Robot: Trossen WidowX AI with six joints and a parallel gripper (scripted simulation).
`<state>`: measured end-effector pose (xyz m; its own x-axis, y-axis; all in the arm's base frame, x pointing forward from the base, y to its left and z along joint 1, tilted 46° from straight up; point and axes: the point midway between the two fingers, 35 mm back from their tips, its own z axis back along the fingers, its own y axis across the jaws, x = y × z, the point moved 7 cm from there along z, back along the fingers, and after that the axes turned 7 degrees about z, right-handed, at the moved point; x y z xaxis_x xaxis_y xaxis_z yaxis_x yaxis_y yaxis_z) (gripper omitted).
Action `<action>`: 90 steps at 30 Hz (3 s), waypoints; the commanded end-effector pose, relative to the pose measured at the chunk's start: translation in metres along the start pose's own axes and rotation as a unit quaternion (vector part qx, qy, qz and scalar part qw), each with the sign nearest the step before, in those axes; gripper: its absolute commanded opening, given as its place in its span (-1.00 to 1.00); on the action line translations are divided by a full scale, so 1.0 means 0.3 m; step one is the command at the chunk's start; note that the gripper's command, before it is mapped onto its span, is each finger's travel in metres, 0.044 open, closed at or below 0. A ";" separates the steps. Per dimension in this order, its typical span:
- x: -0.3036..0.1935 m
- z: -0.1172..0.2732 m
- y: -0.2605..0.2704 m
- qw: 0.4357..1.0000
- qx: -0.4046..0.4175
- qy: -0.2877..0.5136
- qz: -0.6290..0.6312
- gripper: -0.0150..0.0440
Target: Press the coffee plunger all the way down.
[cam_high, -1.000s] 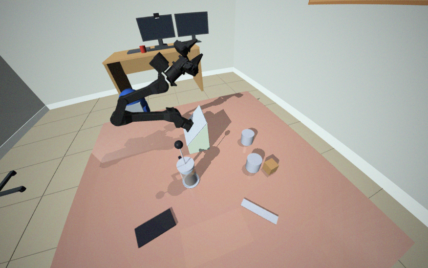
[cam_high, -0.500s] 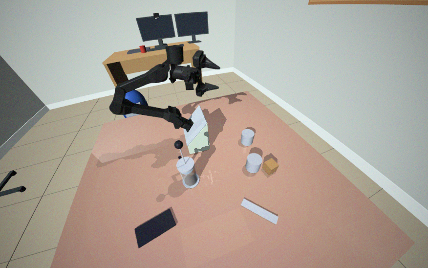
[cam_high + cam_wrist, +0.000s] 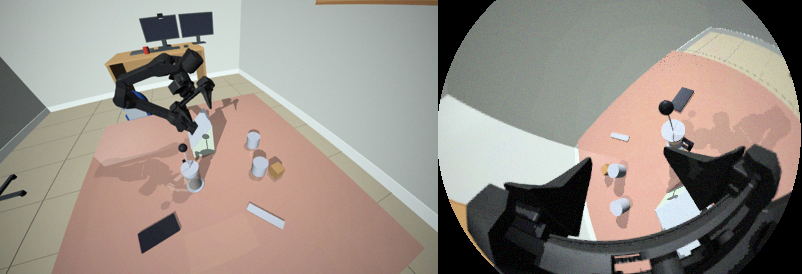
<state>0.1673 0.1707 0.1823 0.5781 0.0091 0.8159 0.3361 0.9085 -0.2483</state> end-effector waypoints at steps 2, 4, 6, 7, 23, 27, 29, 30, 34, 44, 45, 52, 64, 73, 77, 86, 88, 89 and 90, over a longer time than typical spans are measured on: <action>0.167 -0.054 -0.089 0.945 -0.178 -0.075 0.263 1.00; 0.157 -0.062 -0.096 0.945 -0.178 -0.075 0.263 1.00; 0.138 -0.080 -0.111 0.945 -0.177 -0.074 0.263 1.00; 0.123 -0.092 -0.122 0.946 -0.177 -0.074 0.263 1.00; 0.027 -0.183 -0.190 0.946 -0.174 -0.070 0.264 1.00; 0.027 -0.203 -0.192 0.947 -0.173 -0.067 0.263 1.00; 0.029 -0.212 -0.194 0.947 -0.172 -0.066 0.263 1.00; 0.029 -0.217 -0.194 0.947 -0.172 -0.066 0.263 1.00; 0.033 -0.235 -0.199 0.947 -0.171 -0.066 0.263 1.00; 0.052 -0.273 -0.218 0.946 -0.173 -0.071 0.264 1.00; 0.054 -0.276 -0.221 0.946 -0.174 -0.072 0.264 1.00; 0.061 -0.284 -0.228 0.945 -0.176 -0.075 0.265 0.73; 0.061 -0.284 -0.228 0.945 -0.176 -0.075 0.265 -0.07; 0.057 -0.288 -0.229 0.945 -0.175 -0.075 0.265 -0.07; 0.047 -0.302 -0.233 0.946 -0.175 -0.073 0.264 -0.07; 0.018 -0.337 -0.246 0.947 -0.173 -0.068 0.263 -0.07; 0.011 -0.345 -0.250 0.947 -0.173 -0.067 0.263 -0.07; 0.008 -0.349 -0.251 0.947 -0.173 -0.067 0.263 -0.07; 0.005 -0.353 -0.253 0.947 -0.172 -0.067 0.262 -0.07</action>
<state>0.2216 0.0638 0.1585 0.6266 0.4995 0.5982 0.2865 0.5662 -0.7729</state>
